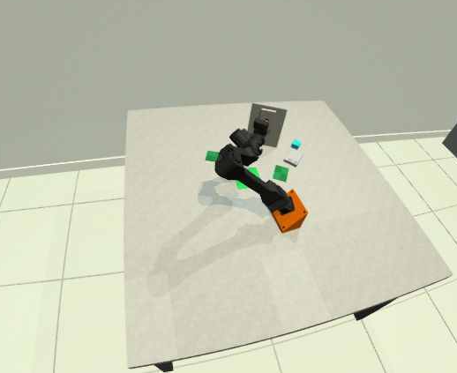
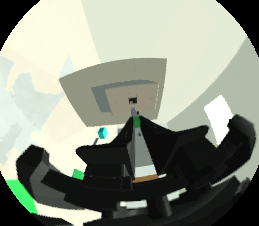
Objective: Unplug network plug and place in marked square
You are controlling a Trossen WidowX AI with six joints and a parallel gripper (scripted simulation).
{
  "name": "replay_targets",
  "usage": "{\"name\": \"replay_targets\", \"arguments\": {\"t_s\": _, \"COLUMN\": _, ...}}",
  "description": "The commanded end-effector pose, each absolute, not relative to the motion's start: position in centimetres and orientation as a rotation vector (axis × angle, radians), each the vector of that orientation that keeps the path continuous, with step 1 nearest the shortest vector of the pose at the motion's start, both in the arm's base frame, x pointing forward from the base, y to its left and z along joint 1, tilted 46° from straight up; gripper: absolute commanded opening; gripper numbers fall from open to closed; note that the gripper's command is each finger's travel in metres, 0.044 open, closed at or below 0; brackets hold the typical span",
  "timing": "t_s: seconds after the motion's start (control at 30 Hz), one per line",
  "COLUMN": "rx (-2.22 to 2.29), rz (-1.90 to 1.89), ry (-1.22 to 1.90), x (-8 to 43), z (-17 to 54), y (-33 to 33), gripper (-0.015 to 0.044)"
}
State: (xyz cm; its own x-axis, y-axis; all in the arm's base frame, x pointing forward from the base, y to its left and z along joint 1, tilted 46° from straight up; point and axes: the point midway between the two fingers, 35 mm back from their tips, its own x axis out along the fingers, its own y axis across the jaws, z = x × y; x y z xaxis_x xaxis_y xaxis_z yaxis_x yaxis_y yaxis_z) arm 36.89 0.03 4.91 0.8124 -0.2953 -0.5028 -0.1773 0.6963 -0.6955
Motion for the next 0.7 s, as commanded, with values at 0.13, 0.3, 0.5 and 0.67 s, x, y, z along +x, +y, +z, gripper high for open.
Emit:
{"name": "replay_targets", "arguments": {"t_s": 0.13, "rx": -0.809, "rz": -0.075, "ry": 0.638, "x": 36.44, "z": 5.08, "y": 0.05, "gripper": 0.0000}}
{"name": "replay_targets", "arguments": {"t_s": 0.3, "rx": -0.809, "rz": -0.075, "ry": 0.638, "x": 36.22, "z": 5.19, "y": 0.10, "gripper": 0.0000}}
{"name": "replay_targets", "arguments": {"t_s": 0.5, "rx": -0.809, "rz": -0.075, "ry": 0.638, "x": 35.95, "z": 5.31, "y": 0.16, "gripper": 0.0000}}
{"name": "replay_targets", "arguments": {"t_s": 0.67, "rx": -0.811, "rz": -0.071, "ry": 0.638, "x": 36.07, "z": 5.81, "y": -0.34, "gripper": 0.0000}}
